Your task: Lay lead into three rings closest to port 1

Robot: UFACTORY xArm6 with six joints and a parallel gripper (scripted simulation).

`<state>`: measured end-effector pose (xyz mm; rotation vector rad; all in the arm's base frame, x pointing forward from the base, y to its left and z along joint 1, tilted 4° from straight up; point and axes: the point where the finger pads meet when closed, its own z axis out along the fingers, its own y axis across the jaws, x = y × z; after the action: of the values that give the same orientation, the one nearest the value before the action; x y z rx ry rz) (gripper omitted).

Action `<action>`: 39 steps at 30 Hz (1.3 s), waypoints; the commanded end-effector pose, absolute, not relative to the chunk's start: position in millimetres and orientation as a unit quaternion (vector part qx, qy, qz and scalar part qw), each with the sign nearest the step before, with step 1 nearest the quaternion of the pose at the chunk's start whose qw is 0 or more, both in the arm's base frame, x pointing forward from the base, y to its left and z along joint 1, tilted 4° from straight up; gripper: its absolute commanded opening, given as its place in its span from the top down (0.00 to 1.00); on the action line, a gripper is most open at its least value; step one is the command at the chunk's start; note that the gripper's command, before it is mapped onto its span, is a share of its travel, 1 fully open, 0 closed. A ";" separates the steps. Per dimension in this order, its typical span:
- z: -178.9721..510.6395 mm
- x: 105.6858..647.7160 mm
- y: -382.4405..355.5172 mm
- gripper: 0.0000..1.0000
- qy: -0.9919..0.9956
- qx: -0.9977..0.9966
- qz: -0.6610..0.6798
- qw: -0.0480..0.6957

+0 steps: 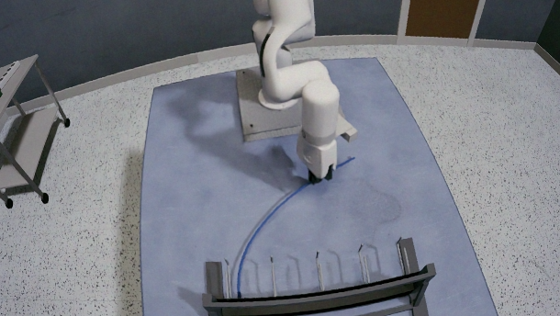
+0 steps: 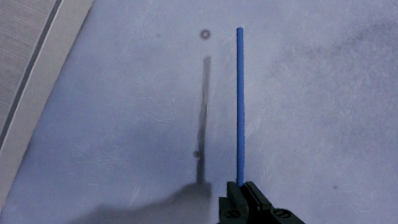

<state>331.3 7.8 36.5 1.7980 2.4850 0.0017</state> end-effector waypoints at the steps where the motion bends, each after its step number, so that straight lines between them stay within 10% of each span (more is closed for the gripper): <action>1: 38.4 333.8 8.2 1.00 0.809 0.587 0.002 0.038; 39: 147.2 531.6 72.5 1.00 0.682 0.730 0.009 0.038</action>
<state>499.3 63.1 131.1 2.1767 2.1525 0.0474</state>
